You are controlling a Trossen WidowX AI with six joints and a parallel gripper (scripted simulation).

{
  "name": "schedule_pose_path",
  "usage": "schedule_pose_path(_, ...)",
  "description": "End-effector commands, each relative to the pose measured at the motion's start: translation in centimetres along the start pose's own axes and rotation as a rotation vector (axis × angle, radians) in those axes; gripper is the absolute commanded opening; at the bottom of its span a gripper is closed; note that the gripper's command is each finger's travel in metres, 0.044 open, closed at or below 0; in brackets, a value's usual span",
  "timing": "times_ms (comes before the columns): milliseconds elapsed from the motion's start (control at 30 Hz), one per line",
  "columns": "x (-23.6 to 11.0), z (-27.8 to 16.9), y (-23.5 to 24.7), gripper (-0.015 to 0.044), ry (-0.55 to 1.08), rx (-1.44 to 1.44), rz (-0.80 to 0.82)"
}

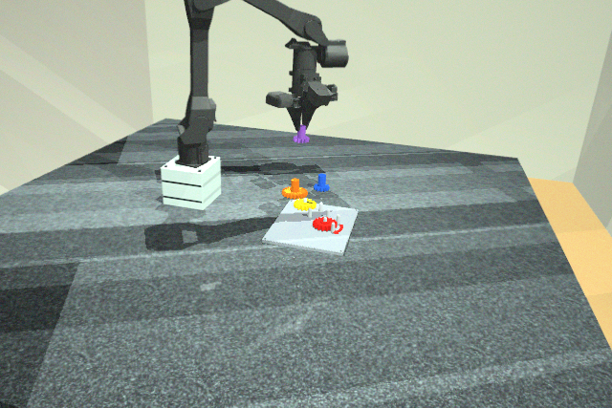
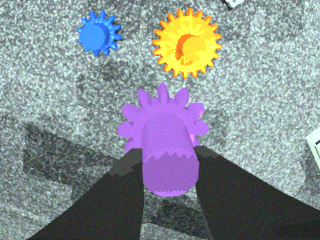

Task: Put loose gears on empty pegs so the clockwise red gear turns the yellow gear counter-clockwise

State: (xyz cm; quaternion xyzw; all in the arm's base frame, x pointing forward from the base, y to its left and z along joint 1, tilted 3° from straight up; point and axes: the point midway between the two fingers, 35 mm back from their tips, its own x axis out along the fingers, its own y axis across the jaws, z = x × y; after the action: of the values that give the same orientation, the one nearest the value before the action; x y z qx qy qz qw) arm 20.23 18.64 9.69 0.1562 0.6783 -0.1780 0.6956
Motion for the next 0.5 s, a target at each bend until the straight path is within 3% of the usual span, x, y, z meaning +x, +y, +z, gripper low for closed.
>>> schedule_pose_path(0, 0.2, 1.1, 0.1, 0.0, -0.006, 0.001, 0.002)
schedule_pose_path(467, 1.3, 4.2, -0.1, 0.0, -0.008, 0.01, 0.003)
